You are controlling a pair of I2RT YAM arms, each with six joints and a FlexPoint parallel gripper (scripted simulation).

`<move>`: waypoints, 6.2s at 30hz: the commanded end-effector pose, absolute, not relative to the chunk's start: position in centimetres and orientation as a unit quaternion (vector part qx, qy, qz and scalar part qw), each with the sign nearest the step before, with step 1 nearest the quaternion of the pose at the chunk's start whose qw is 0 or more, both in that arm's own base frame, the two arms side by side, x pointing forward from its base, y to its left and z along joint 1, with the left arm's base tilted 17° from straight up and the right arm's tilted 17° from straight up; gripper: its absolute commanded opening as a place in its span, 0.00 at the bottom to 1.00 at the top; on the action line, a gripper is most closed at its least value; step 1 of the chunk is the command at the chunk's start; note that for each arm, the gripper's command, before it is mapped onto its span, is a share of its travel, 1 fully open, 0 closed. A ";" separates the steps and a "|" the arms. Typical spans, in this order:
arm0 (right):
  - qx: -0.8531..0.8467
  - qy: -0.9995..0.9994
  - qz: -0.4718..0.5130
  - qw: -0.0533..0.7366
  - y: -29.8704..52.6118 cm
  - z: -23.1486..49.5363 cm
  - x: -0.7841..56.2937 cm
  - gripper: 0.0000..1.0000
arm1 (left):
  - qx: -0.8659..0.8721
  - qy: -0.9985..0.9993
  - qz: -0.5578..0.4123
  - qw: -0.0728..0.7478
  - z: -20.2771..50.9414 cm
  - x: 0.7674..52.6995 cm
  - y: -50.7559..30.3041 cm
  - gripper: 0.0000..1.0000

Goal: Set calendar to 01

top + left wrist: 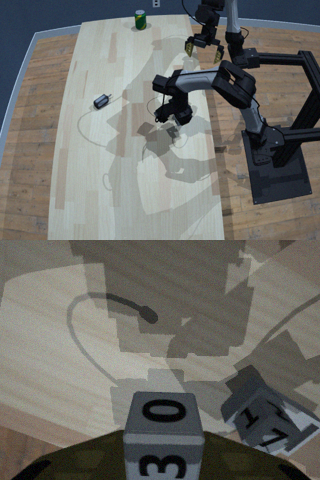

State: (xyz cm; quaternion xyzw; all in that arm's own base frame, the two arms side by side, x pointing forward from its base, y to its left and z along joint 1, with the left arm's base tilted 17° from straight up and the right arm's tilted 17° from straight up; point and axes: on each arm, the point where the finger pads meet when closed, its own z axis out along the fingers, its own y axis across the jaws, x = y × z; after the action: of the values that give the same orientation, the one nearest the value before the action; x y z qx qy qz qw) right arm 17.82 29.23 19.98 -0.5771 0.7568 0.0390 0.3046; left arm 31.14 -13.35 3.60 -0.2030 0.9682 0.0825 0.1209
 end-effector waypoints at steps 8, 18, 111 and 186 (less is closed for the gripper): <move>-0.445 0.808 -0.005 0.386 22.2 20.1 13.4 1.00 | 0.084 0.985 0.110 0.102 4.1 31.3 -16.7 0.19; -0.390 0.803 0.013 0.451 18.1 18.7 11.7 1.00 | 0.363 0.919 0.136 0.065 3.4 30.9 -19.9 0.19; -0.360 0.791 0.048 0.493 16.2 17.5 11.0 1.00 | 0.732 0.663 0.159 0.008 -4.7 32.7 -23.3 0.19; -0.360 0.791 0.048 0.493 16.2 17.5 11.0 1.00 | 0.727 0.665 0.165 0.042 1.5 32.6 -25.3 0.65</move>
State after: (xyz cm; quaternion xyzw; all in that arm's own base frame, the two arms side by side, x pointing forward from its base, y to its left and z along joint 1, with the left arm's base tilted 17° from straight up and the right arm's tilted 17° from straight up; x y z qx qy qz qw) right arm 10.99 16.10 17.14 -0.3641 0.7919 0.0460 0.4881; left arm 31.43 -24.11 -1.96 0.7352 0.6594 0.1567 0.0054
